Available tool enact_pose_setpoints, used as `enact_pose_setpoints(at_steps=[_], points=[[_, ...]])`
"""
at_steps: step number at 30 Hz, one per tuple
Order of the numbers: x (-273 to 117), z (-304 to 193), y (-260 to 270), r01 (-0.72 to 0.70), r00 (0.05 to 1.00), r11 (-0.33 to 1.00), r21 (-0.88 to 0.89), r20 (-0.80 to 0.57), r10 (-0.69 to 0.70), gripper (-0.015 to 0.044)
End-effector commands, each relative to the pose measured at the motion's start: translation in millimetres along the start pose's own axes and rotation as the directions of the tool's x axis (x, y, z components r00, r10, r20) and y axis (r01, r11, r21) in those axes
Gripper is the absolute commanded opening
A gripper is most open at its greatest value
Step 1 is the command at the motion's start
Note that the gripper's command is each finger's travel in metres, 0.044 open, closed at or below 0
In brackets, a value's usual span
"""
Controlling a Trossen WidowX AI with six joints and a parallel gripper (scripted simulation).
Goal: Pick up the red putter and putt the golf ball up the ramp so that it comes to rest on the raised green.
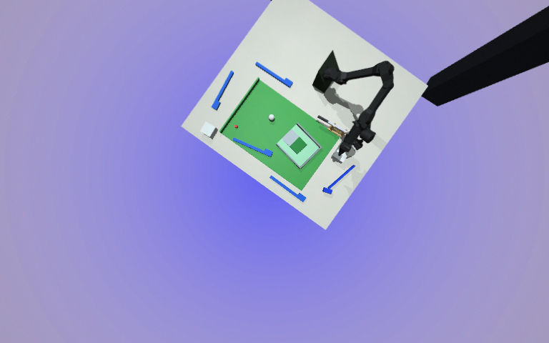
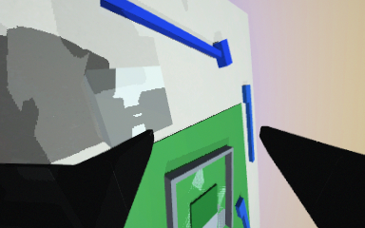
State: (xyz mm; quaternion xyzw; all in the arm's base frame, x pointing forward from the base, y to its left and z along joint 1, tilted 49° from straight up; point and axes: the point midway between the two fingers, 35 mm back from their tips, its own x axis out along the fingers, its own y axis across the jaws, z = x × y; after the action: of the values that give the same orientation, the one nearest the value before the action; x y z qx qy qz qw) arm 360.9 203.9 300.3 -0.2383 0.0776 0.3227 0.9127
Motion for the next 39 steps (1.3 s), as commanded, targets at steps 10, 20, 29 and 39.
enact_pose_setpoints(at_steps=[10,20,29,39], points=[[-9.1,-142.8,23.7,-0.426,0.874,0.89,-0.161,-0.326,0.36,0.044],[-91.3,-224.4,59.9,-0.759,0.65,0.647,-0.073,-0.119,0.75,0.044],[-110.8,-222.8,59.7,-0.745,0.664,0.665,-0.048,0.04,0.746,0.044],[-95.5,-227.6,76.5,-0.745,0.664,0.666,-0.049,0.041,0.746,0.044]])
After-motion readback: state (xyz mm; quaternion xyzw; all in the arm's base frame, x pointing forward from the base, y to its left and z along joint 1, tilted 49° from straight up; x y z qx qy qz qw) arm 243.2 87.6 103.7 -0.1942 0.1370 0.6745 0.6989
